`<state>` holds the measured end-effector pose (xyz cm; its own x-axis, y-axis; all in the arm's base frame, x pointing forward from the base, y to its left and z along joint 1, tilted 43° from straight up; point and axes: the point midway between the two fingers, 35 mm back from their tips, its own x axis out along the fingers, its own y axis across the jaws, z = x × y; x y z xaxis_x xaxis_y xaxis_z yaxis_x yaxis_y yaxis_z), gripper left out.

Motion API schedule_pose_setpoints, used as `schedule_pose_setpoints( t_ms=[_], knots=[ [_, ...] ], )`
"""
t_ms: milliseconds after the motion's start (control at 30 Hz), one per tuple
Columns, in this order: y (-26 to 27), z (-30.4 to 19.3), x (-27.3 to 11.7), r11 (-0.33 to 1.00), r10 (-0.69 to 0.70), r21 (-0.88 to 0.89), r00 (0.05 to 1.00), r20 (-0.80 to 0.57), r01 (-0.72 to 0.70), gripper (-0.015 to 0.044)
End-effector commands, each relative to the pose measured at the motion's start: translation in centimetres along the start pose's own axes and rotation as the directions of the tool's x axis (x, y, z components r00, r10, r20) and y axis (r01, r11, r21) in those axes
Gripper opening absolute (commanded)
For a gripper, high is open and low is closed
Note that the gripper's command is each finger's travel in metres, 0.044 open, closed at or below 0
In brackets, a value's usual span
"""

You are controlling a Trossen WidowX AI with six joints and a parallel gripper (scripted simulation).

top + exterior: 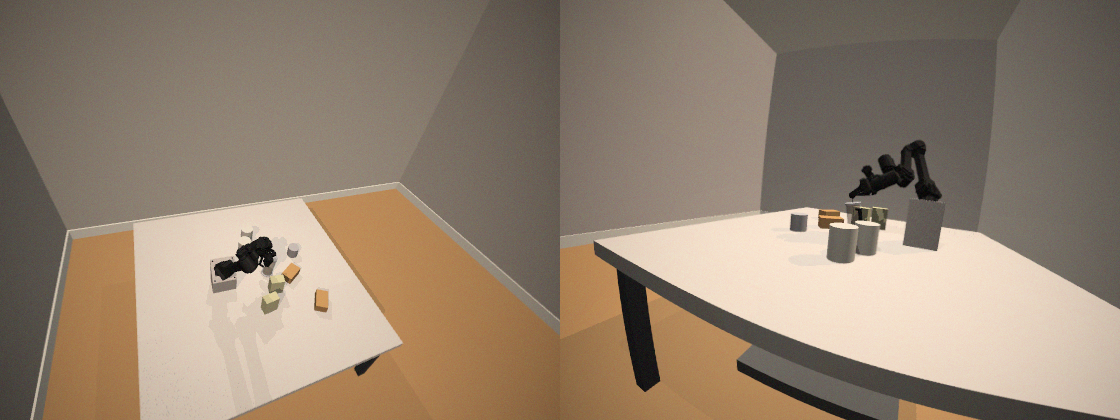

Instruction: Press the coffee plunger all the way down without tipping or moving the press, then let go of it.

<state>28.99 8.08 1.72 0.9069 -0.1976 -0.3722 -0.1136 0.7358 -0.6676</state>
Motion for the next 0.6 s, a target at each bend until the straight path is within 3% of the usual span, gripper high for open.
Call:
schedule_pose_setpoints(
  t_ms=[0,567],
  knots=[
    [-0.03,-0.65,0.30,1.000,-0.004,-0.020,1.000,-0.025,0.003,0.0115],
    [0.10,-0.41,0.51,1.000,-0.004,-0.020,1.000,-0.025,0.004,0.0115]
  ],
)
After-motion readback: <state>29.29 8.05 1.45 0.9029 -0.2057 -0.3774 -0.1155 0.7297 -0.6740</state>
